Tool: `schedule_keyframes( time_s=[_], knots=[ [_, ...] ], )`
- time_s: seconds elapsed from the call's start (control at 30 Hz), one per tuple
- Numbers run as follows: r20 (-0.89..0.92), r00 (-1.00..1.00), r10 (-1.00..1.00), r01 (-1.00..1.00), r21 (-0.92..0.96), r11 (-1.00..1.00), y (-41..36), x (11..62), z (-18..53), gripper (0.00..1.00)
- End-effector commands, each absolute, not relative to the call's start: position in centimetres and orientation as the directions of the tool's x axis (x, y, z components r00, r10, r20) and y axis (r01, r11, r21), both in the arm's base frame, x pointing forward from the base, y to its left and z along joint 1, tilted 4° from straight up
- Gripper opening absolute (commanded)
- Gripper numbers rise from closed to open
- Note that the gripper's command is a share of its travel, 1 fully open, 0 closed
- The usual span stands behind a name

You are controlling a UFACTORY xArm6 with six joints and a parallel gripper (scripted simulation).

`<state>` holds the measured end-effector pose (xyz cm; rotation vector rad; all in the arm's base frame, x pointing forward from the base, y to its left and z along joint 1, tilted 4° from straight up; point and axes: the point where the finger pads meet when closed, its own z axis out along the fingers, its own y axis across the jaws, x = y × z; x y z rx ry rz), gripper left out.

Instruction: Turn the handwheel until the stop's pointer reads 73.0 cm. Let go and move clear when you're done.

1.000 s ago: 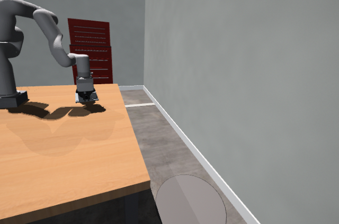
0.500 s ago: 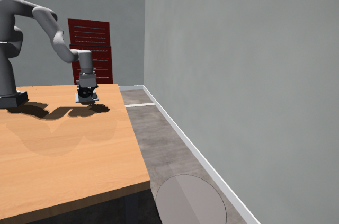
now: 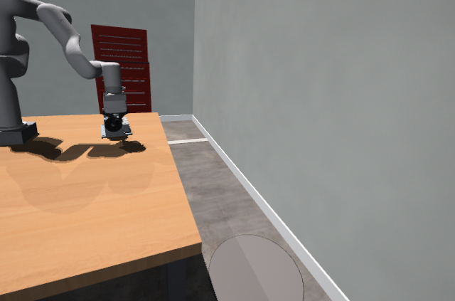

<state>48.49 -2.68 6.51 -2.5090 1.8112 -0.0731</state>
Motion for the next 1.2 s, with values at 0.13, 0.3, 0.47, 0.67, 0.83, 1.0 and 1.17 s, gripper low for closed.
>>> schedule_keyframes(
  time_s=[0.13,0.3,0.47,0.67,0.83,1.0,1.17],
  knots=[
    [0.012,0.314,-0.949,-0.947,-0.066,-0.314,-3.1,47.2,7.0,0.06],
    [0.012,0.314,-0.949,-0.947,-0.066,-0.314,-3.3,46.7,7.0,0.06],
    [0.012,0.314,-0.949,-0.947,-0.066,-0.314,-3.6,45.9,6.7,0.06],
    [0.012,0.314,-0.949,-0.947,-0.066,-0.314,-3.9,45.0,5.9,0.06],
    [0.012,0.314,-0.949,-0.947,-0.066,-0.314,-4.0,44.7,5.4,0.06],
    [0.012,0.314,-0.949,-0.947,-0.066,-0.314,-4.1,44.5,4.4,0.06],
    [0.012,0.314,-0.949,-0.947,-0.066,-0.314,-4.1,44.6,3.4,0.06]
  ],
)
